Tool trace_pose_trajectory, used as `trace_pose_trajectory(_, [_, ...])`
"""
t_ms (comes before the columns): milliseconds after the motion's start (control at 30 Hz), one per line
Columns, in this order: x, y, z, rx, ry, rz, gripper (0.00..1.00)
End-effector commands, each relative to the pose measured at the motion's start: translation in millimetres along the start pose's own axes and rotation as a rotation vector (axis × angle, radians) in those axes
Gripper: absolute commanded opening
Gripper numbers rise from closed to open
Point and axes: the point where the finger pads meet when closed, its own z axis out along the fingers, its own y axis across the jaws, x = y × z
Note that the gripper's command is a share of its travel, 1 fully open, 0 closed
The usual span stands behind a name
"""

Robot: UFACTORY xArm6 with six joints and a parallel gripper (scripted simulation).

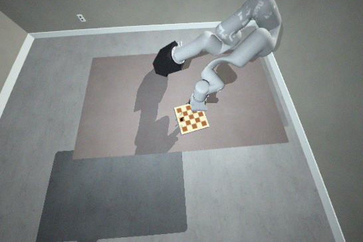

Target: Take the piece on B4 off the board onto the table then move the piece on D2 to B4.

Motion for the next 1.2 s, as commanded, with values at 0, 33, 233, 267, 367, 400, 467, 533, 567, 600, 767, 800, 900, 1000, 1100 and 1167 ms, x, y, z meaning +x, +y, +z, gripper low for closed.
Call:
trace_pose_trajectory(0, [20, 6, -1, 0.001, 0.003, -0.219, 0.00])
trace_pose_trajectory(33, [26, 9, -1, 0.001, 0.003, -0.289, 0.00])
trace_pose_trajectory(233, [65, 29, -2, -0.013, 0.002, -0.527, 0.00])
trace_pose_trajectory(267, [65, 29, -2, -0.013, 0.002, -0.527, 0.00])
trace_pose_trajectory(367, [76, 36, -2, -0.022, 0.002, -0.682, 0.00])
trace_pose_trajectory(400, [80, 39, -2, -0.025, 0.001, -0.714, 0.00])
trace_pose_trajectory(467, [86, 44, -2, -0.027, -0.001, -0.788, 0.00])
trace_pose_trajectory(533, [89, 47, -2, -0.027, -0.002, -0.869, 0.00])
trace_pose_trajectory(567, [90, 47, -2, -0.025, -0.003, -0.909, 0.00])
trace_pose_trajectory(600, [90, 48, -2, -0.023, -0.003, -0.949, 0.00])
trace_pose_trajectory(767, [90, 48, -2, -0.001, 0.003, -1.094, 0.00])
trace_pose_trajectory(800, [90, 48, -2, -0.001, 0.003, -1.094, 0.00])
trace_pose_trajectory(900, [90, 48, -2, -0.001, 0.003, -1.094, 0.00])
trace_pose_trajectory(1000, [90, 48, -2, -0.001, 0.003, -1.094, 0.00])
trace_pose_trajectory(1100, [90, 48, -2, -0.001, 0.003, -1.094, 0.00])
trace_pose_trajectory(1167, [91, 48, 0, -0.001, 0.003, -1.094, 0.00])
